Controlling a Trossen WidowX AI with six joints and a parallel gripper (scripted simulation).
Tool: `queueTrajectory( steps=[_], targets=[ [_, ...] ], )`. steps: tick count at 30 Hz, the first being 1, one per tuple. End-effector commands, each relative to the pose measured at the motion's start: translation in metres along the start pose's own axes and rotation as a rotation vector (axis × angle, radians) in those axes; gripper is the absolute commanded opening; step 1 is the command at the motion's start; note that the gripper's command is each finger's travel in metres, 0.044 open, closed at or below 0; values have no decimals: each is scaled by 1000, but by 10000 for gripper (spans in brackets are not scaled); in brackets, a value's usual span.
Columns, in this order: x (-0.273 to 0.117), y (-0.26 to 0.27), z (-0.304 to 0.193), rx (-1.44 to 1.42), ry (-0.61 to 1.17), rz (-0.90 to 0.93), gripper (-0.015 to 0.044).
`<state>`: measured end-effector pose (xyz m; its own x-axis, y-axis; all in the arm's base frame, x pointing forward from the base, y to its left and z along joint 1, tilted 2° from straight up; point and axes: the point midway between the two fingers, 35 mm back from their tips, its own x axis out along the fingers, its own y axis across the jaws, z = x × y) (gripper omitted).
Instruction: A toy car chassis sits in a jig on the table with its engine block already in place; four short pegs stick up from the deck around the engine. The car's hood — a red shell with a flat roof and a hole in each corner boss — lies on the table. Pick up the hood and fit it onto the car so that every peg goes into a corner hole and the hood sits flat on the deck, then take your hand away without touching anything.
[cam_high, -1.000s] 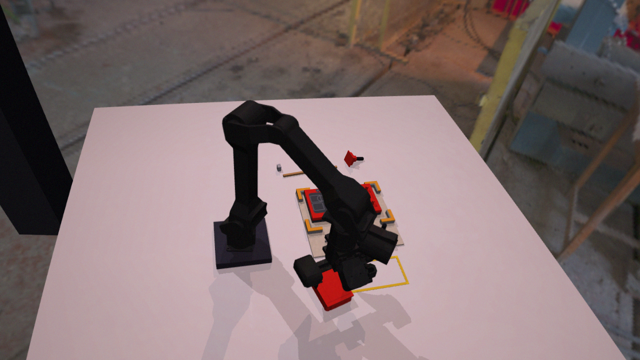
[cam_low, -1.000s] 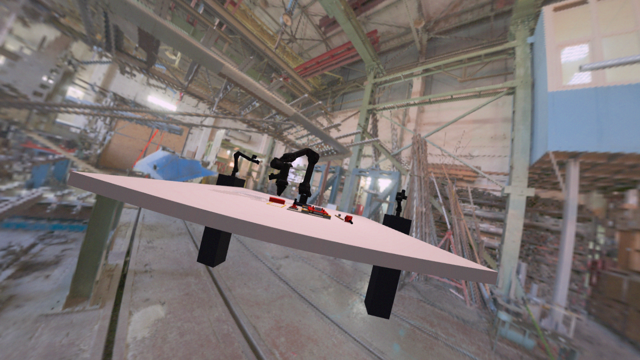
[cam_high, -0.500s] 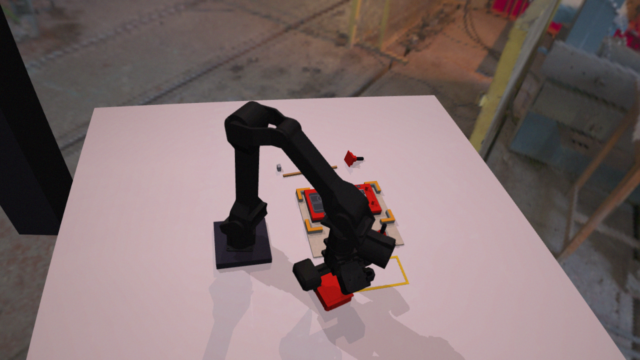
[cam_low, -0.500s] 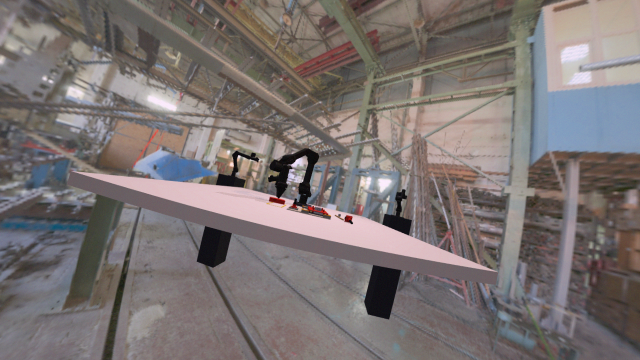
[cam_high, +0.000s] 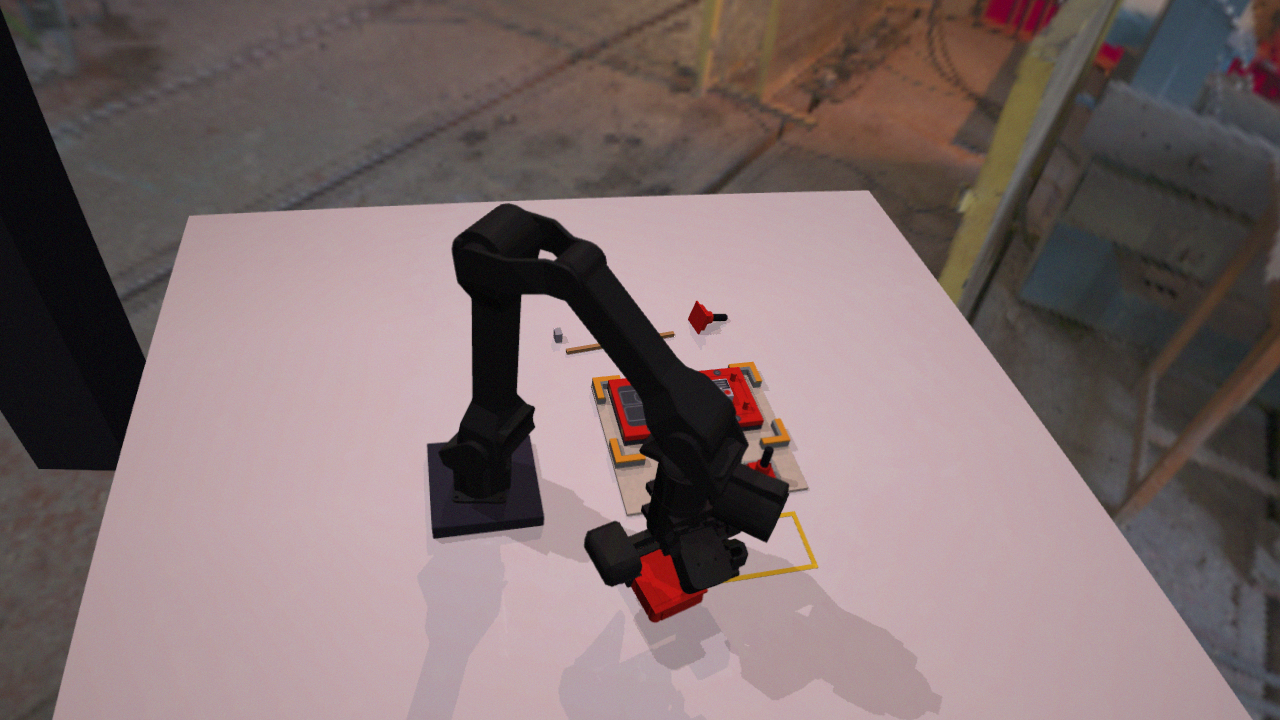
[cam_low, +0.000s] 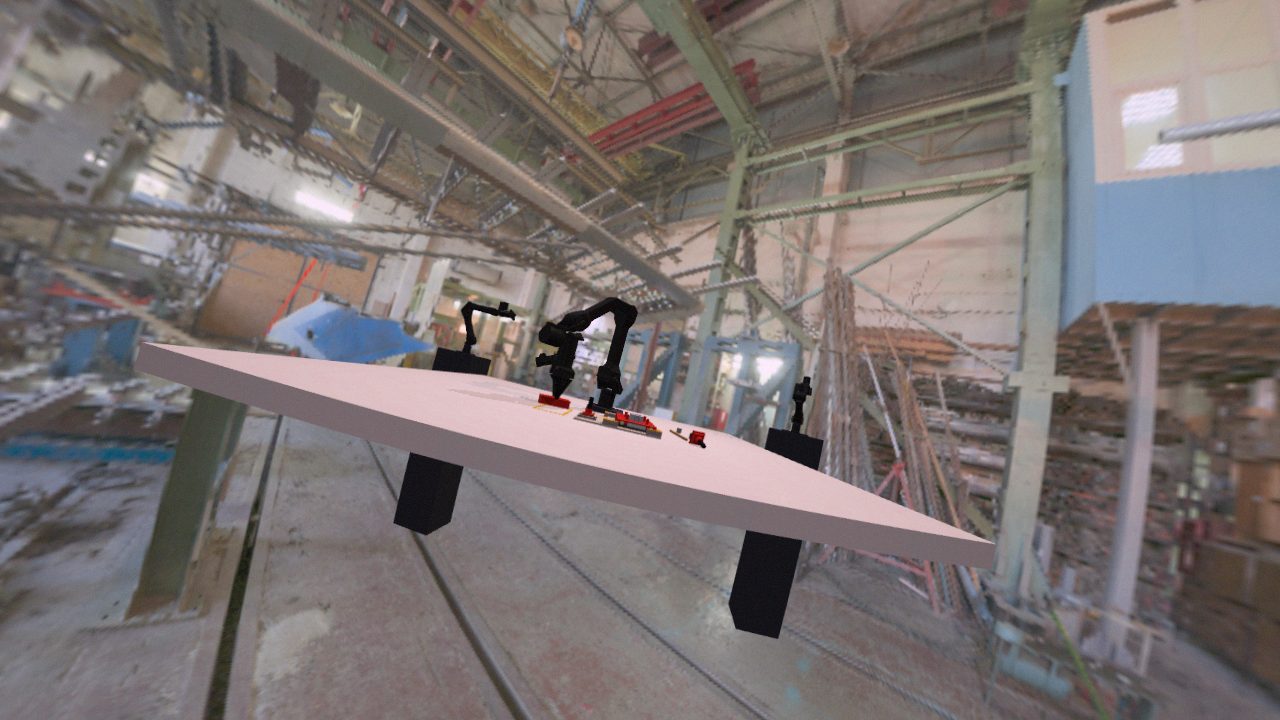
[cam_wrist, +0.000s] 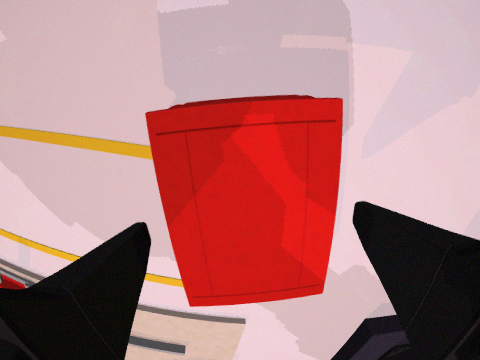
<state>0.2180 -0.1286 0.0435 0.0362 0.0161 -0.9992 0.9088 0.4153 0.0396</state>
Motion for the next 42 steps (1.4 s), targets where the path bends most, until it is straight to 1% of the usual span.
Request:
queueTrajectory(
  steps=[1, 30, 34, 42],
  targets=[
    [2, 0, 0, 6, 0, 1, 440],
    [16, 0, 0, 6, 0, 1, 440],
    [15, 0, 0, 0, 0, 0, 335],
    [15, 0, 0, 0, 0, 0, 282]
  ],
)
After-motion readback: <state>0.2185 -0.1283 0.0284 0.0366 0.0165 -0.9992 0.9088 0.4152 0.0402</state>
